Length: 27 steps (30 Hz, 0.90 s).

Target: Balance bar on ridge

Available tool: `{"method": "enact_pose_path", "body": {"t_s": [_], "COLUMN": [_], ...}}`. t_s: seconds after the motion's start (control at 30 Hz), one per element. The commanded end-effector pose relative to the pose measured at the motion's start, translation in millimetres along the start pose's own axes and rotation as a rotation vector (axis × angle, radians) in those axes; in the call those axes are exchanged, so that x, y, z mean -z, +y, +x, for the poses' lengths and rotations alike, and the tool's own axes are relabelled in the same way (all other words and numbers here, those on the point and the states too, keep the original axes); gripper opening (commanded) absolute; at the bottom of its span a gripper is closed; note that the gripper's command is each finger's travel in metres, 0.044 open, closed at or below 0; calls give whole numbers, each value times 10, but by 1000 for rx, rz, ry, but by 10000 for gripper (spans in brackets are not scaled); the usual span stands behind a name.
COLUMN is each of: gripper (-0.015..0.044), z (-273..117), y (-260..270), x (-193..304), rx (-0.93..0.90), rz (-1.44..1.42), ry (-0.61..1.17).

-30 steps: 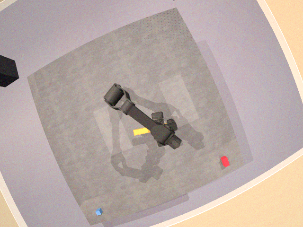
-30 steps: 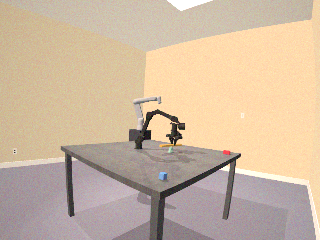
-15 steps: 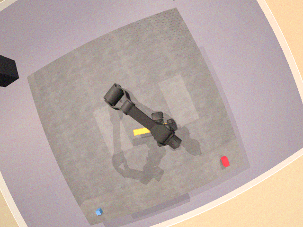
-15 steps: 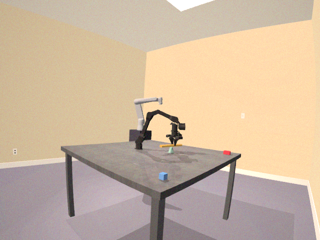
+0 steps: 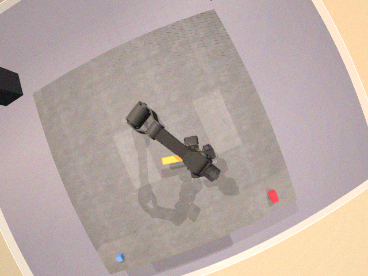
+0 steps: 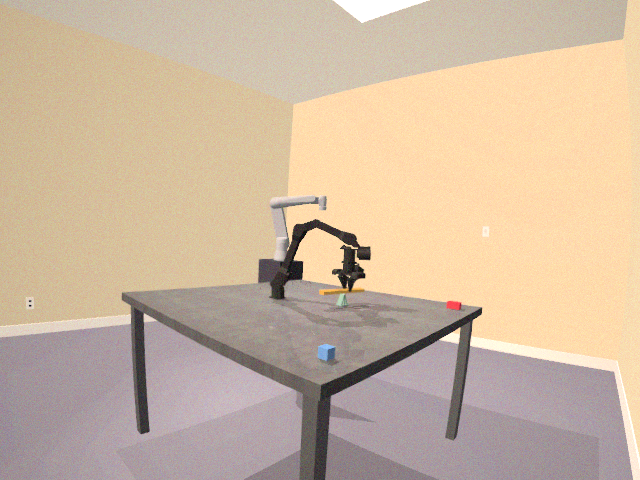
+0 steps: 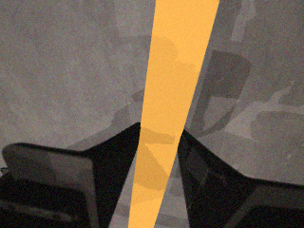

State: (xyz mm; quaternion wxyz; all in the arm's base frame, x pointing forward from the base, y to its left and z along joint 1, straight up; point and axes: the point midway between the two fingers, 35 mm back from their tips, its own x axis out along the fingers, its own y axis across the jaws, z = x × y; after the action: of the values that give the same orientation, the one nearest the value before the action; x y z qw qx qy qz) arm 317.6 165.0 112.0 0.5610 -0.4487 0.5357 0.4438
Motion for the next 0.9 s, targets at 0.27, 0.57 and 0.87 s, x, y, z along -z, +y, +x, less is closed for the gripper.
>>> {"method": "enact_pose_path", "body": {"t_s": [0.27,0.57,0.87], "gripper": [0,0,157], "z": [0,0,0], "y": [0,0,0], "x": [0,0,0], "rx": [0,0,0], "rz": [0,0,0], "ry": [0,0,0]}}
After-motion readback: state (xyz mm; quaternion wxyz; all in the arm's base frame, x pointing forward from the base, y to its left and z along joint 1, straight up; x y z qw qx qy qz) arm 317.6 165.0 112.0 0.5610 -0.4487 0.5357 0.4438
